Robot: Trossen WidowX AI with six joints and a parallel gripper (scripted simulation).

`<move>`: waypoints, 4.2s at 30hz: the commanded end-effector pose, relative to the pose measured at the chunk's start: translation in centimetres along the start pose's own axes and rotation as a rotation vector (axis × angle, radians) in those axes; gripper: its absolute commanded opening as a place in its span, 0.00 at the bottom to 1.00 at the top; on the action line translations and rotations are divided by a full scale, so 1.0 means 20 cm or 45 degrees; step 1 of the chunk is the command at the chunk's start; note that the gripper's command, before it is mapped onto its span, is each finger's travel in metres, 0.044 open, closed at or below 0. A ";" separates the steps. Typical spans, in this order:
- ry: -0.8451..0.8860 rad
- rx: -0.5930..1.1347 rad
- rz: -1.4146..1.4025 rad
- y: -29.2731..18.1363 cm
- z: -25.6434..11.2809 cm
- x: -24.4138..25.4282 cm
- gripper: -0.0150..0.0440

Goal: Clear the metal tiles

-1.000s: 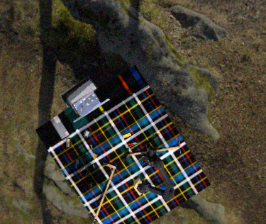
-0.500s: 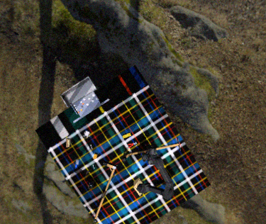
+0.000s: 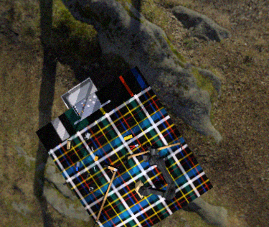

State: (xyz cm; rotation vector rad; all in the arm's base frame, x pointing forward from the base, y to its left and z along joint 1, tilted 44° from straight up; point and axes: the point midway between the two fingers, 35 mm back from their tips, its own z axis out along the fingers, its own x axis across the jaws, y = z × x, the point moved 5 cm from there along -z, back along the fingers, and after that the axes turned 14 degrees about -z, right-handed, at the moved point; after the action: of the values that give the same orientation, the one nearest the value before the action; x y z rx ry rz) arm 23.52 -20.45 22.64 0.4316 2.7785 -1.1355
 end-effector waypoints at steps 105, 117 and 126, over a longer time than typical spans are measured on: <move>-0.045 -0.053 -1.667 0.69 -0.67 -0.27 0.25; -0.040 -0.020 -2.164 0.88 -0.73 -0.25 0.25; -0.035 -0.009 -2.291 0.93 -0.75 -0.24 0.25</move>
State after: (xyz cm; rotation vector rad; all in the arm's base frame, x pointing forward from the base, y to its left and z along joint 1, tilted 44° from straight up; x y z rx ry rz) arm 33.66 1.61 21.78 -2.3549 2.5735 -1.0277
